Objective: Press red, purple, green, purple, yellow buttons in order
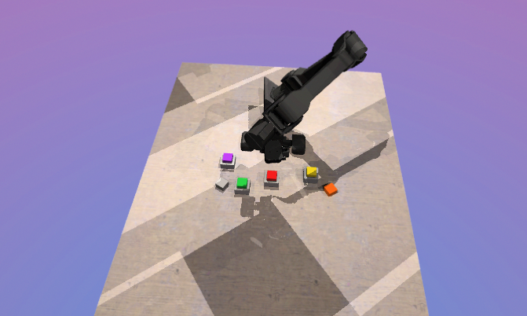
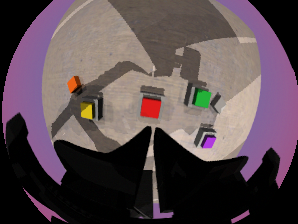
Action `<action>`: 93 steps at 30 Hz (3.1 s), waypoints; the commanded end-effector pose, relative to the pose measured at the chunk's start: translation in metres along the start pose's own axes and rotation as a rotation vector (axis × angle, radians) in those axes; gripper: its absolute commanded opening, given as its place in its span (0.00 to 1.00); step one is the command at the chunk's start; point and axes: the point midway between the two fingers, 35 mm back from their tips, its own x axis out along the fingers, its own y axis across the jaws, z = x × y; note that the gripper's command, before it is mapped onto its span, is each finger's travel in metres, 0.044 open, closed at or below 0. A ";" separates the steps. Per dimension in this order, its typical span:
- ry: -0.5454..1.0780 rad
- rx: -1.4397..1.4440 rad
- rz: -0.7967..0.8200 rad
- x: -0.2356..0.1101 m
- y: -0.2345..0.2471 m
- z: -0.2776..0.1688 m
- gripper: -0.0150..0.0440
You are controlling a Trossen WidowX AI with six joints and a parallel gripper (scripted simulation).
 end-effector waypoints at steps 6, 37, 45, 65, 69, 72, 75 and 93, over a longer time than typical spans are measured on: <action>0.006 -0.004 -0.028 -0.010 -0.069 -0.016 0.29; 0.012 -0.002 -0.010 0.071 -0.159 -0.065 0.29; 0.012 -0.003 -0.009 0.084 -0.158 -0.065 0.29; 0.012 -0.003 -0.009 0.090 -0.158 -0.065 0.29; 0.012 -0.011 -0.013 0.077 -0.159 -0.065 0.29; 0.012 -0.003 -0.010 0.057 -0.158 -0.065 0.29; 0.012 -0.002 -0.010 0.055 -0.158 -0.065 0.29; 0.009 -0.006 -0.008 -0.005 -0.097 0.033 0.29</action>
